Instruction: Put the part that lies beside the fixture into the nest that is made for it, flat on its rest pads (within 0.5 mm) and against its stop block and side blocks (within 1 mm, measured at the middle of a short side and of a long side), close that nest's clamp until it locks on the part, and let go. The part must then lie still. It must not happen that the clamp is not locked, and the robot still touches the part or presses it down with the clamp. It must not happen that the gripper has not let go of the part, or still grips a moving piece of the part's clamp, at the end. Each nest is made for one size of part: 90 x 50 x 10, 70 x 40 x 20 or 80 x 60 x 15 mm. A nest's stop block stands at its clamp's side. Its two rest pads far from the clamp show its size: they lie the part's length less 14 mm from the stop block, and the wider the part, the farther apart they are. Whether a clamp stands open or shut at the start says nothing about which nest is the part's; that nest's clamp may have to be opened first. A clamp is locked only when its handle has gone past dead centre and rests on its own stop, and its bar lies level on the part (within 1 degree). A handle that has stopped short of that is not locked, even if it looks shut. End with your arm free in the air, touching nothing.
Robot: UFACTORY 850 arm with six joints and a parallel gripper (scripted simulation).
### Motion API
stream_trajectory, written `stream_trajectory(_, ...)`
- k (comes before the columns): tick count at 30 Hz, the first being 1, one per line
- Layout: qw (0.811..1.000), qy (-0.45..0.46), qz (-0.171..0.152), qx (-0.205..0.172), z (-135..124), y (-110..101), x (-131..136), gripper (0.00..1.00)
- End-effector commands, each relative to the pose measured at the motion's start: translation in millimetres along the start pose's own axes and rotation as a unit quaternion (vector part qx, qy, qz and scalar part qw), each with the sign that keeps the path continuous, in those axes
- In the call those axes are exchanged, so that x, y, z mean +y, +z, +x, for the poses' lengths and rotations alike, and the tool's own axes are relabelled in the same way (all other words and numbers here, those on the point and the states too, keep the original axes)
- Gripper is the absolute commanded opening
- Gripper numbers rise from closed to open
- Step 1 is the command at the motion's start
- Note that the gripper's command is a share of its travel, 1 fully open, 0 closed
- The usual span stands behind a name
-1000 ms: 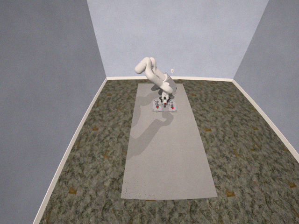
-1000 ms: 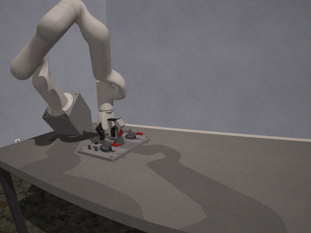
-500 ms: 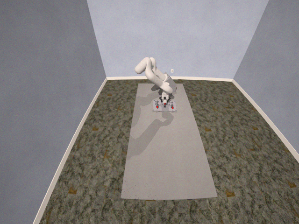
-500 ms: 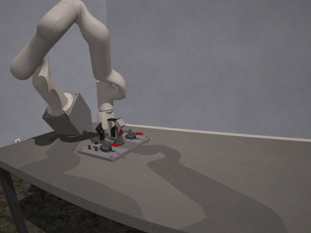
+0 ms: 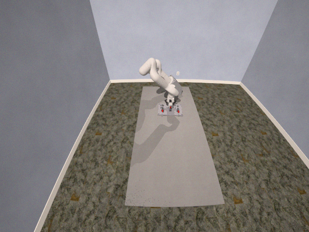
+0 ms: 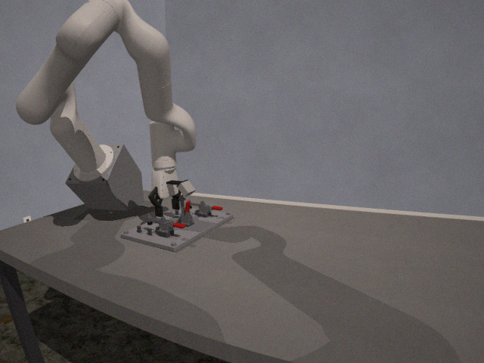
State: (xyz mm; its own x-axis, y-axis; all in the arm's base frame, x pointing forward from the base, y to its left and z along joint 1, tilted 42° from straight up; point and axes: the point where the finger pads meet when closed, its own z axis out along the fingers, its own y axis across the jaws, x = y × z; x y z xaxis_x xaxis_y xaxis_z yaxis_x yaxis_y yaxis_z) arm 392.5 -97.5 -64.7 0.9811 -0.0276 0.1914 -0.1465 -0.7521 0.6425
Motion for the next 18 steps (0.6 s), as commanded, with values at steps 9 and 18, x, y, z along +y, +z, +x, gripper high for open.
stream_trajectory(9, 1.000, 0.000, 0.000, 0.001, 1, -40, 0, 1.00)
stream_trajectory(18, 1.000, 0.000, 0.000, 0.001, 1, -47, 0, 1.00)
